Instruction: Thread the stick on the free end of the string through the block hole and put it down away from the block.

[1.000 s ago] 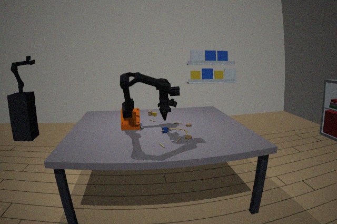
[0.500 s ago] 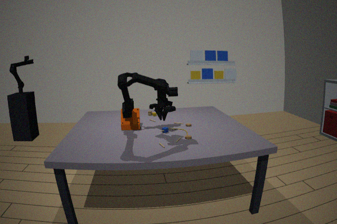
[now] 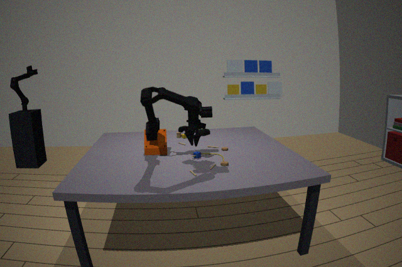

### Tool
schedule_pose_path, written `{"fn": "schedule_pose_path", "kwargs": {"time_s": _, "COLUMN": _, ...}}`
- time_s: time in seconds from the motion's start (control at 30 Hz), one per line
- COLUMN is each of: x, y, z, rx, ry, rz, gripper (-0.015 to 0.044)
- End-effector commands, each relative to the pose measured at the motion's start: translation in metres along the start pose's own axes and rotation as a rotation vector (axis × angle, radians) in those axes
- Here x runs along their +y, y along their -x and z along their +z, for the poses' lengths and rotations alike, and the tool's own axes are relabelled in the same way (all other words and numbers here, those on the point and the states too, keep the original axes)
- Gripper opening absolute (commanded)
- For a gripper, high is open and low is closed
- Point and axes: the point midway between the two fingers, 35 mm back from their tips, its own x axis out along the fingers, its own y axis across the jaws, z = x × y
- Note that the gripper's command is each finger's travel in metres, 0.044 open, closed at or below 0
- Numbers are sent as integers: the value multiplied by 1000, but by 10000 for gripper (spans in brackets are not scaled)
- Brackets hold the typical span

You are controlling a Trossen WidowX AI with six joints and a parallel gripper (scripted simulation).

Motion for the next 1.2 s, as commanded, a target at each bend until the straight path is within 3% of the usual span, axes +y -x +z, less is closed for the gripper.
{"fn": "schedule_pose_path", "kwargs": {"time_s": 0.0, "x": 2, "y": -7, "z": 0, "rx": 3, "ry": 8, "rz": 3, "gripper": 122}}
{"fn": "schedule_pose_path", "kwargs": {"time_s": 1.17, "x": 2, "y": -63, "z": -3, "rx": 7, "ry": 8, "rz": -2, "gripper": 122}}
